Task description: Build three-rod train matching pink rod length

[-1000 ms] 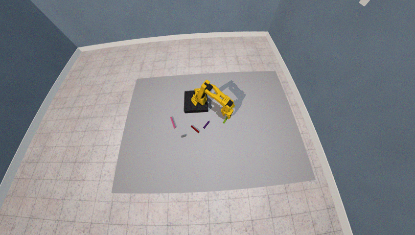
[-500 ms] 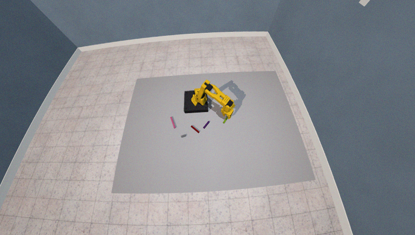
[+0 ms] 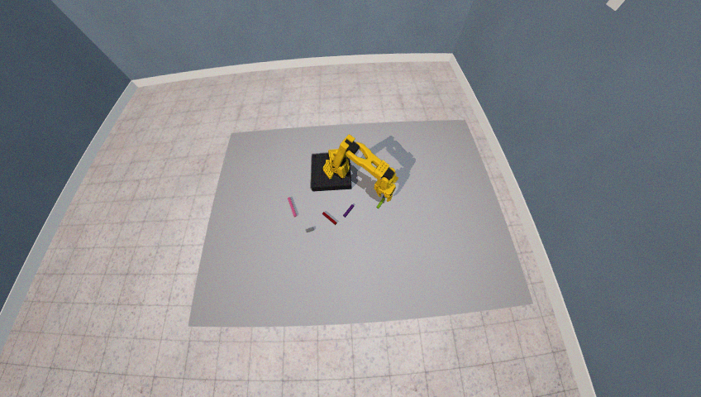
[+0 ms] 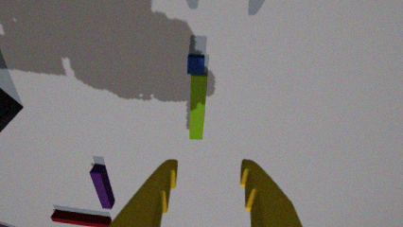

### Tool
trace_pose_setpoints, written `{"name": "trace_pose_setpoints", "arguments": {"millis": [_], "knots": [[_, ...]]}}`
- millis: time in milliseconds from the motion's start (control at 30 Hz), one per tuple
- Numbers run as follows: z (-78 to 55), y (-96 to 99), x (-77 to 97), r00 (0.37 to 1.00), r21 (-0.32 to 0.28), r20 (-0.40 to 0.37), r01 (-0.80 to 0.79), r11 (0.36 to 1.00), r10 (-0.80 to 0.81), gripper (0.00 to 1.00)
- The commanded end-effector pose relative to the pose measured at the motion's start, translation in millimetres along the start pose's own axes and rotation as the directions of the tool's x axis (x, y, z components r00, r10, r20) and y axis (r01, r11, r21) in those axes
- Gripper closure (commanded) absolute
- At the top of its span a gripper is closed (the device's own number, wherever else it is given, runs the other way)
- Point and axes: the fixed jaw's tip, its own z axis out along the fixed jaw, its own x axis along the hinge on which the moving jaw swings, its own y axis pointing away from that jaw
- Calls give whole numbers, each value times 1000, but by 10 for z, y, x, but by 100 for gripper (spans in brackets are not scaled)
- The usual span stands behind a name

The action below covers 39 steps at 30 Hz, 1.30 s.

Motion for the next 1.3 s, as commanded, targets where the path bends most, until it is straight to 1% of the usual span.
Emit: {"name": "trace_pose_setpoints", "arguments": {"millis": [0,167,200,1033,1267], "knots": [[16,-10,-16,1000,-5,2,0,1000,0,81],[18,-11,-16,1000,-5,2,0,1000,0,81],[56,1,-17,1000,-21,2,0,1000,0,81],[71,-1,-17,1000,-21,2,0,1000,0,81],[147,-7,-16,1000,-21,2,0,1000,0,81]]}}
